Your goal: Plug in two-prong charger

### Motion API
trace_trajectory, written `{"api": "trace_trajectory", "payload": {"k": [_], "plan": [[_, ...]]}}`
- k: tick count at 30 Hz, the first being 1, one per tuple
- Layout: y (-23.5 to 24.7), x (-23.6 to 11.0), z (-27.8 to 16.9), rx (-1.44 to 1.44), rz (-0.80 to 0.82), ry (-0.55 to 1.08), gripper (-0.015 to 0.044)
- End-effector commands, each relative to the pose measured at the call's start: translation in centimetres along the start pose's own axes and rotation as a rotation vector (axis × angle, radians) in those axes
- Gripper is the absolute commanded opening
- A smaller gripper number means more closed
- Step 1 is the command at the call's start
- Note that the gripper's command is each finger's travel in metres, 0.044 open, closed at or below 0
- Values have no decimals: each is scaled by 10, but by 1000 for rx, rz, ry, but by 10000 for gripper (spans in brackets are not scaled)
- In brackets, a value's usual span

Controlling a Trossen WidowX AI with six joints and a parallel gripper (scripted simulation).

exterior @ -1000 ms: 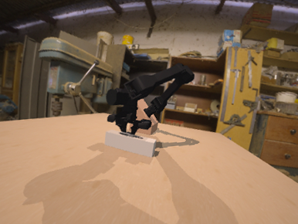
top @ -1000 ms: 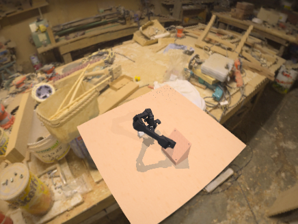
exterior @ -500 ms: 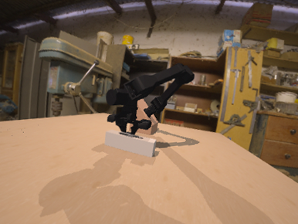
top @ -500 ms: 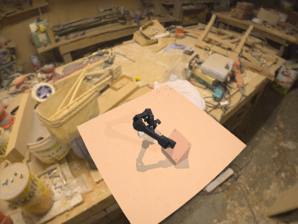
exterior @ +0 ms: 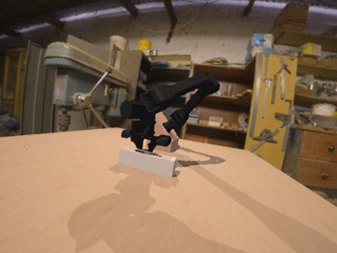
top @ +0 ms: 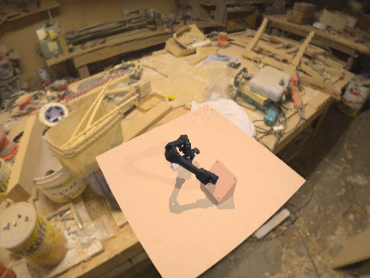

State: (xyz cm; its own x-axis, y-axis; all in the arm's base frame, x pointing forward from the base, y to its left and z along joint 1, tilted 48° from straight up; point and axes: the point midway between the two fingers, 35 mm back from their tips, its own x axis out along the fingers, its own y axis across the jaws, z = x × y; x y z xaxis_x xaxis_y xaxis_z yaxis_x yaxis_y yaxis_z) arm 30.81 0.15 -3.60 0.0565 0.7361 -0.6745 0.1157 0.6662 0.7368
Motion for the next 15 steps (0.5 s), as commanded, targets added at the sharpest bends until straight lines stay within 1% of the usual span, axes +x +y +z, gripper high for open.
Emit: {"api": "trace_trajectory", "payload": {"k": [1, 15], "plan": [[1, -1, 6, -18, -3, -19, 0], [1, -1, 5, -18, -3, -19, 0]]}}
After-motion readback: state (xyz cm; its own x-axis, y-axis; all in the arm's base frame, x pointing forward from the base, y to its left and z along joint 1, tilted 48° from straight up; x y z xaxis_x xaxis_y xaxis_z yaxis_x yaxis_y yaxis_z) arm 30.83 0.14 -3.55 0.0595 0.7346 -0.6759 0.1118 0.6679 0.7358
